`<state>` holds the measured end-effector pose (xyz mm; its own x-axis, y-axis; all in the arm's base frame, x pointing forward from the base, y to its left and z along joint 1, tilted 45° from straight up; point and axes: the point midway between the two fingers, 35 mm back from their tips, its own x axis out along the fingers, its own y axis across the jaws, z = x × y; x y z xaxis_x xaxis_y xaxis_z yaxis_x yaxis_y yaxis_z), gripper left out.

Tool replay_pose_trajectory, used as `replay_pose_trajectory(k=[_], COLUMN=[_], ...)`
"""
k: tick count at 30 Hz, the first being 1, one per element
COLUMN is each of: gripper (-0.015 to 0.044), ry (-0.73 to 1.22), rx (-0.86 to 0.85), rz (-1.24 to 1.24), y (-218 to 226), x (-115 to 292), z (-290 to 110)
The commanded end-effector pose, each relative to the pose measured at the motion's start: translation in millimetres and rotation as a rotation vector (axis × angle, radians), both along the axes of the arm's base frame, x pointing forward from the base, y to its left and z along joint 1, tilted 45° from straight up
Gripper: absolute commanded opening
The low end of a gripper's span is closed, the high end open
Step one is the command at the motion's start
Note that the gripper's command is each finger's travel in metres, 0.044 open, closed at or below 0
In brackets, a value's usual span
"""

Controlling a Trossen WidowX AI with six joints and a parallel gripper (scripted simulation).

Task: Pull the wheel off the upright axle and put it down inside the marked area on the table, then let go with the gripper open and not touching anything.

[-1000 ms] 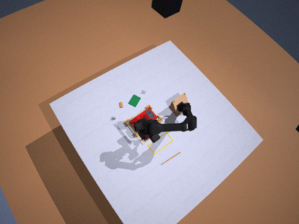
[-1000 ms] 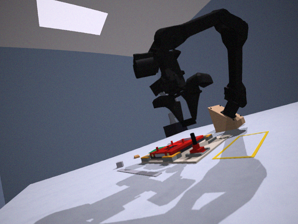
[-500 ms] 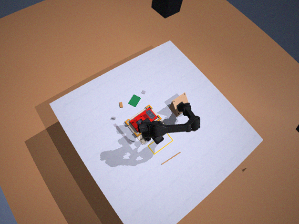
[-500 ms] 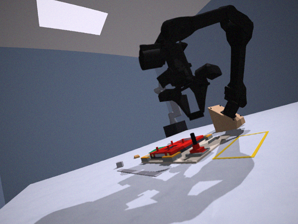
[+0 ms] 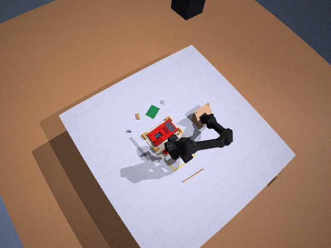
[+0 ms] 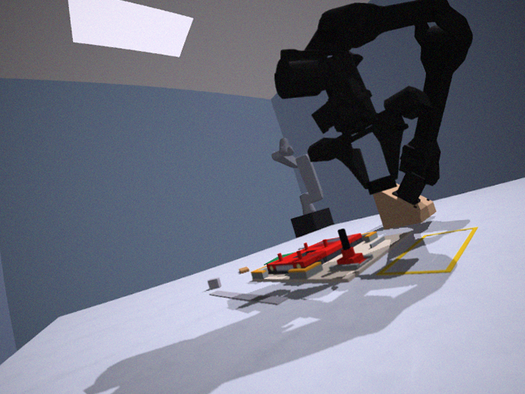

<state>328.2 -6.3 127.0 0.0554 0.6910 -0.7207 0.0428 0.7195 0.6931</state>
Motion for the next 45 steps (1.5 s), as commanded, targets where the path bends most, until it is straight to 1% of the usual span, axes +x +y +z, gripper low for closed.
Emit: replay_pose_trajectory(k=[1, 9, 15, 24, 39, 43, 45], gripper=[0.0, 0.0, 0.0, 0.0, 0.0, 0.0, 0.0052], ry=[0.001, 0.002, 0.002, 0.001, 0.0, 0.0, 0.0], rx=[0.005, 0.007, 0.007, 0.006, 0.011, 0.012, 0.005], rz=[-0.001, 0.0, 0.001, 0.0, 0.001, 0.001, 0.003], y=[8.4, 23.4, 27.8, 42.5, 95.5, 98.0, 94.7], x=[-7.0, -22.2, -23.2, -20.9, -17.7, -18.1, -18.2], z=[8.2, 22.2, 20.0, 4.4, -48.3, -50.5, -48.0])
